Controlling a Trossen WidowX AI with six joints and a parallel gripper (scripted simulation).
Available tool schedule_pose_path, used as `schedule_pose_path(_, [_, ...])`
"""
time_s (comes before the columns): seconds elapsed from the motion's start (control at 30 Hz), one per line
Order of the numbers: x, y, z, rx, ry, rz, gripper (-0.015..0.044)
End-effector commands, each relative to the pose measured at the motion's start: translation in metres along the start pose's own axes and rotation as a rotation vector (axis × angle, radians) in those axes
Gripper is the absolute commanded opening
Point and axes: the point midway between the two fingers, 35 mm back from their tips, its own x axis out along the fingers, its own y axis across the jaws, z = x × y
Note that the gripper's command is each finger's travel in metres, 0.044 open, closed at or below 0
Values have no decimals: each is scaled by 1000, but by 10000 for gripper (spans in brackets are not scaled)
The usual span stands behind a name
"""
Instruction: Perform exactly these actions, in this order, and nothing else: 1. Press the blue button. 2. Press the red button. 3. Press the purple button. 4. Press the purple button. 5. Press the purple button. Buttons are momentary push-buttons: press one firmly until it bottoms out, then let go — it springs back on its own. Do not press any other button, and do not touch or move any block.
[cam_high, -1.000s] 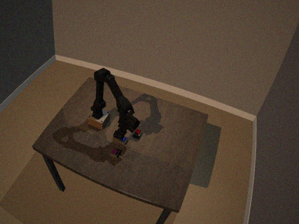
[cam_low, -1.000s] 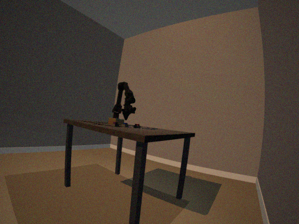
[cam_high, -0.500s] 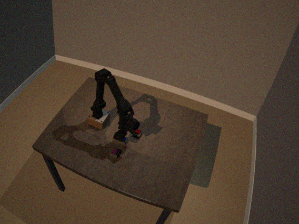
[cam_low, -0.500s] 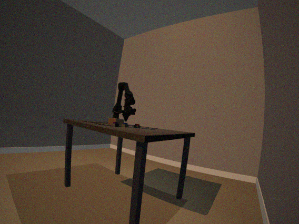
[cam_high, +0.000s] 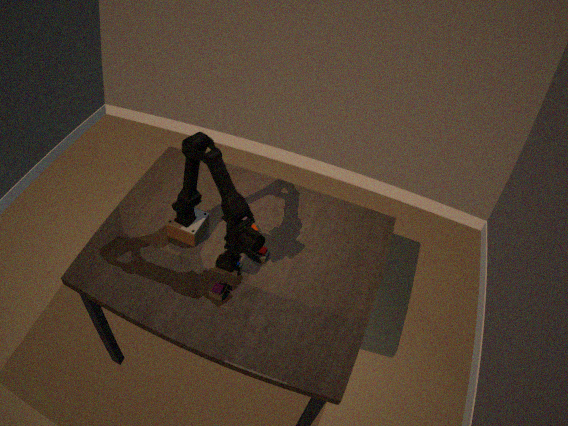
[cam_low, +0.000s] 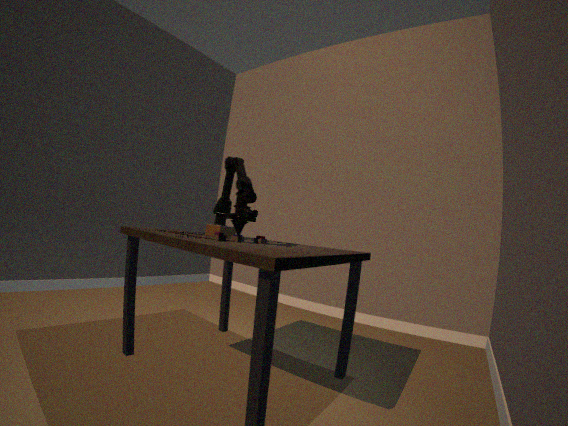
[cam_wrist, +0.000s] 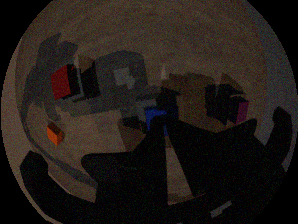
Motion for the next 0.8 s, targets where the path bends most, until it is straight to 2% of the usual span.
schedule_pose_path(0.0, [3,0,-2,7,12,-2,20])
schedule_pose_path(0.43, [3,0,-2,7,12,-2,20])
schedule_pose_path(0.57, [-28,0,-1,6,11,-2,20])
schedule_pose_path(0.77, [-41,-1,0,7,12,-2,20])
